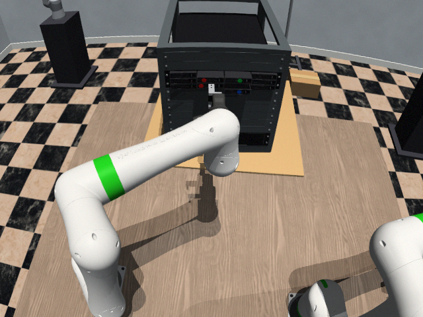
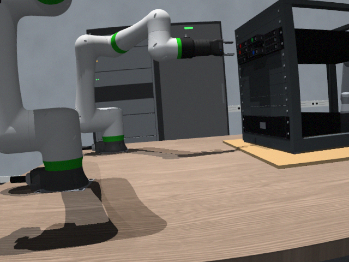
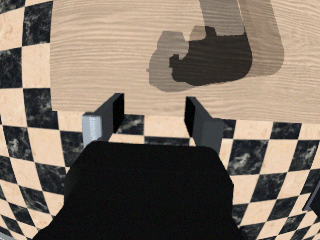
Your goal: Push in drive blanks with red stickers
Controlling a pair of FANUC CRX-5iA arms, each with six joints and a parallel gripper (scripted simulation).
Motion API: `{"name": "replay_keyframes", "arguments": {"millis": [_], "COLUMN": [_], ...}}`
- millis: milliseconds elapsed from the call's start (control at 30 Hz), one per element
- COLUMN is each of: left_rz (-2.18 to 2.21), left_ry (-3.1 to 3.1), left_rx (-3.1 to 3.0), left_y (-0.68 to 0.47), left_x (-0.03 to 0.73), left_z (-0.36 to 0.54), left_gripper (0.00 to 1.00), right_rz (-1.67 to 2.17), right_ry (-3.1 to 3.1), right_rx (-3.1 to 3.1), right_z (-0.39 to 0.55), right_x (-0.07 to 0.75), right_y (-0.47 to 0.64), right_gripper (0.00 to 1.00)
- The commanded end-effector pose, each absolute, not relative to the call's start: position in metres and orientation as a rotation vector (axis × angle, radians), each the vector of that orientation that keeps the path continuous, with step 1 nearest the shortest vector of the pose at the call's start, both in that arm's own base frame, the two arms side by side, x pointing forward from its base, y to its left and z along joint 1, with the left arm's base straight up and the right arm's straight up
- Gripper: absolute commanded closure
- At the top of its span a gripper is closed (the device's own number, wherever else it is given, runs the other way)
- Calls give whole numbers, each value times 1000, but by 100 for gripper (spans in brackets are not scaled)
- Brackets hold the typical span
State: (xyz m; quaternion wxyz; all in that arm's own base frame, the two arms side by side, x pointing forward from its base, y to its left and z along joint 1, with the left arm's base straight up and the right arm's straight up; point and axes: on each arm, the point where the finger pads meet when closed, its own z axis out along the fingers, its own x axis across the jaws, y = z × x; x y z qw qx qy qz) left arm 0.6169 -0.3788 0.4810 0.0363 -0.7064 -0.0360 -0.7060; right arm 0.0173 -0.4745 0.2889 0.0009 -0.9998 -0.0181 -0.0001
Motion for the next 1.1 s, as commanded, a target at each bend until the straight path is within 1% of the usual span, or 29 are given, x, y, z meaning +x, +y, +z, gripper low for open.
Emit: {"name": "replay_keyframes", "arguments": {"millis": [0, 1067], "left_rz": [-2172, -2172], "left_ry": [-111, -111], "left_rx": [-2169, -2169], "left_y": [-366, -359], "left_x": [616, 615], "left_z": [484, 485], "left_gripper": [0, 0], "right_rz": [0, 0], "right_ry": [-57, -57], "right_rx": [-3141, -3141], "right_z": [290, 290], "right_x": [17, 17], "right_y": [-475, -475], "right_gripper": [0, 0]}}
